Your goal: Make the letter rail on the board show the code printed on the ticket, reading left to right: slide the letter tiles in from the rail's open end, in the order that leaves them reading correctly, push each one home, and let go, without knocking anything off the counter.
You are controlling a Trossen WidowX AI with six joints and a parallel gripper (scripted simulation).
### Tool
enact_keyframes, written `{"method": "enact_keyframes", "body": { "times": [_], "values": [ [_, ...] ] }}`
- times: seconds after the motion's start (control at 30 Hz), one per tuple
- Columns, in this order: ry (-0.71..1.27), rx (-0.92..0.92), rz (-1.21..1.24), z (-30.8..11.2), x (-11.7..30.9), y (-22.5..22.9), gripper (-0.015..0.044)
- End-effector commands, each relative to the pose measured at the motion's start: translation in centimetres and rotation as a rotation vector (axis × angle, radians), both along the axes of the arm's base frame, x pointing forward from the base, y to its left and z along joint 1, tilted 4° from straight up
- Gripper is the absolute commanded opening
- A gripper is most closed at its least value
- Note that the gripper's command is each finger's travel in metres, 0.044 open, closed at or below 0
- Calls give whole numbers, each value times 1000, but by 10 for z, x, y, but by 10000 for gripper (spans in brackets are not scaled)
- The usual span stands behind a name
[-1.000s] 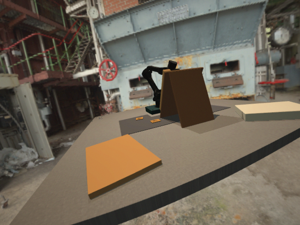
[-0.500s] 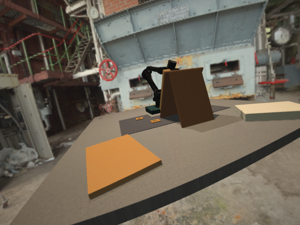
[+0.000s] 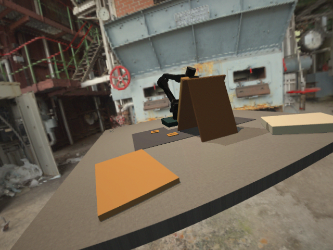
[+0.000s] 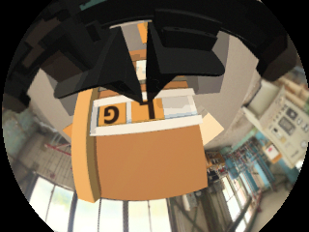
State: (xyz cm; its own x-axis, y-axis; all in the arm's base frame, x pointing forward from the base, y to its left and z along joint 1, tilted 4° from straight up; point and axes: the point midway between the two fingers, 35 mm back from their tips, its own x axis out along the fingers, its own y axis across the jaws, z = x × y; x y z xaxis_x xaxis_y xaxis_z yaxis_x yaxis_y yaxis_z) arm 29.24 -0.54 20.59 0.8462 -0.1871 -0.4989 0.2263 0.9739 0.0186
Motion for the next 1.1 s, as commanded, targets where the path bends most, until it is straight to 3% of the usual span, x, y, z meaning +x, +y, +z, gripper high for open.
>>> {"method": "enact_keyframes", "body": {
  "times": [0.0,0.27,0.8,1.07],
  "values": [
    [1,0,0,0,0,0,0],
    [26,5,3,1,2,1,0],
    [643,154,13,11,33,25,0],
    [669,161,11,12,33,26,0]
  ]
}}
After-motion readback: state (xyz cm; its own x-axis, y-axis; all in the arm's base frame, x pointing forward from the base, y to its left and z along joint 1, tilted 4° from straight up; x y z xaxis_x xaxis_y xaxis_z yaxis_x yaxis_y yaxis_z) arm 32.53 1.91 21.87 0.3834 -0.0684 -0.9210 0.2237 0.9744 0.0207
